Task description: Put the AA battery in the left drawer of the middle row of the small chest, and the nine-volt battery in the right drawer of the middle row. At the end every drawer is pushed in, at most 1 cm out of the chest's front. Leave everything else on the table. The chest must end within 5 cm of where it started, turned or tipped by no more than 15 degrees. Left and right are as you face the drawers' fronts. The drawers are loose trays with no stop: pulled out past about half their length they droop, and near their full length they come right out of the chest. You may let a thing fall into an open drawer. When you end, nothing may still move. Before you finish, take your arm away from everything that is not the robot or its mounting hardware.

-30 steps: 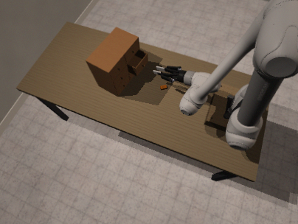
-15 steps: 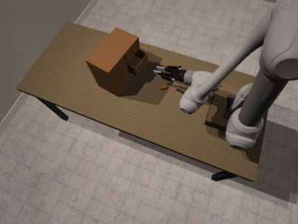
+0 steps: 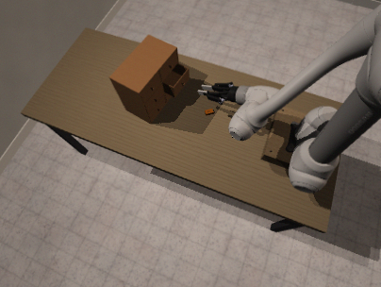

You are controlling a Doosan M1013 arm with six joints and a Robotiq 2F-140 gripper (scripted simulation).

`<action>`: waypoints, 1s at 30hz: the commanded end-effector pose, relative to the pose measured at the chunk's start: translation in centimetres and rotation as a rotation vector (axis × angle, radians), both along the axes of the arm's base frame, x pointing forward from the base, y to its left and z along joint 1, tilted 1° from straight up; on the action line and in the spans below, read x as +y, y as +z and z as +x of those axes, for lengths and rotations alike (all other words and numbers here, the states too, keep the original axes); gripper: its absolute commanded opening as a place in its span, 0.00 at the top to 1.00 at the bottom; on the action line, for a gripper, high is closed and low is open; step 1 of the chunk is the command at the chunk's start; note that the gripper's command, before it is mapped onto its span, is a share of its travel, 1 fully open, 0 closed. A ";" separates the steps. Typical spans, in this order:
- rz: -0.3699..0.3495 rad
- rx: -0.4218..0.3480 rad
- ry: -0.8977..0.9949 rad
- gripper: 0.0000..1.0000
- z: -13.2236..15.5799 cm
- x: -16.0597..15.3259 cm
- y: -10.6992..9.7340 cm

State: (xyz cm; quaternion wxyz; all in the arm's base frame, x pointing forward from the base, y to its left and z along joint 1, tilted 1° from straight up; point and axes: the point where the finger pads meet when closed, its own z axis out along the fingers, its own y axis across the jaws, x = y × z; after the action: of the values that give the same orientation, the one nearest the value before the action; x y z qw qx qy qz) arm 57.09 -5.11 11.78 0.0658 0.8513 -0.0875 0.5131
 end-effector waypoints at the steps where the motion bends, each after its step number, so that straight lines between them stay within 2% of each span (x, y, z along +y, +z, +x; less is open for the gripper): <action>1: 0.010 0.052 -0.003 0.80 -0.4 0.1 0.4; 9: 0.036 0.173 -0.007 0.80 -1.4 0.2 1.4; 21: 0.052 0.249 -0.010 0.80 -2.0 0.4 2.0; 30: 0.056 0.278 -0.014 0.80 -2.3 0.3 2.2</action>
State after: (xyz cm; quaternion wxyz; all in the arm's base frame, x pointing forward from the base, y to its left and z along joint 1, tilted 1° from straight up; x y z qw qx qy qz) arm 54.86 -4.79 13.93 0.0428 0.9104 -0.0909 0.4012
